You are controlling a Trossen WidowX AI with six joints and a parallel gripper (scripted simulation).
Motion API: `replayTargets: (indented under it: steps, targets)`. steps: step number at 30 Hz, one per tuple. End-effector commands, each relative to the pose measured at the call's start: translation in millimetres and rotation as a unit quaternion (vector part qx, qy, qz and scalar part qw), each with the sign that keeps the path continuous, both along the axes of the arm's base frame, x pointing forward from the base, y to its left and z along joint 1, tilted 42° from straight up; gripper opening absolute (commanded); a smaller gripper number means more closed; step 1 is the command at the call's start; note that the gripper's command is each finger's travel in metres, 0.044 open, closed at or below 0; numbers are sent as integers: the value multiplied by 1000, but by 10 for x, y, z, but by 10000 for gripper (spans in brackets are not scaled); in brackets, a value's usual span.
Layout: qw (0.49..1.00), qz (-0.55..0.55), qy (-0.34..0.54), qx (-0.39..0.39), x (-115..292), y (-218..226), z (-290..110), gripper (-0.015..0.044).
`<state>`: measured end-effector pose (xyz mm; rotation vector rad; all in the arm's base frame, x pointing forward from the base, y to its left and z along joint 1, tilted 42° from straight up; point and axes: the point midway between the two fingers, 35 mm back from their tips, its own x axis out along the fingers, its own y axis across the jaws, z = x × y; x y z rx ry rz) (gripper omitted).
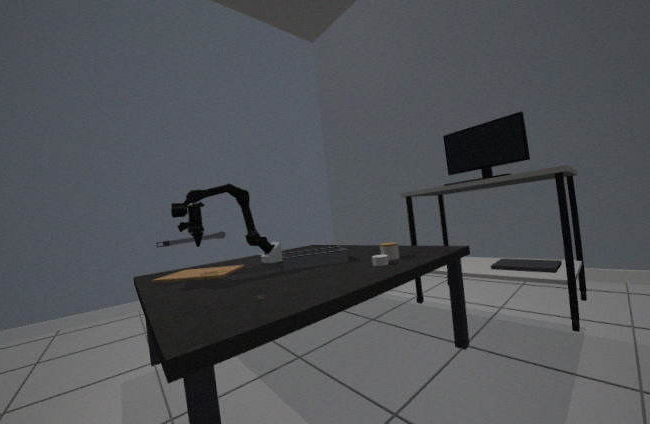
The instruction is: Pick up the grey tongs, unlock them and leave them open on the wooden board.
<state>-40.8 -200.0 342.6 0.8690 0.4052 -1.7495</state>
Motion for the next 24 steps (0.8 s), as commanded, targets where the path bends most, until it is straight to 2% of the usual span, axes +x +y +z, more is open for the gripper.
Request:
replayTargets:
  steps: [1,24]
  targets:
    - [1000,0,-2,-3,-4,-48,-28,-150]
    - [1000,0,-2,-3,-61,-327,-283,-150]
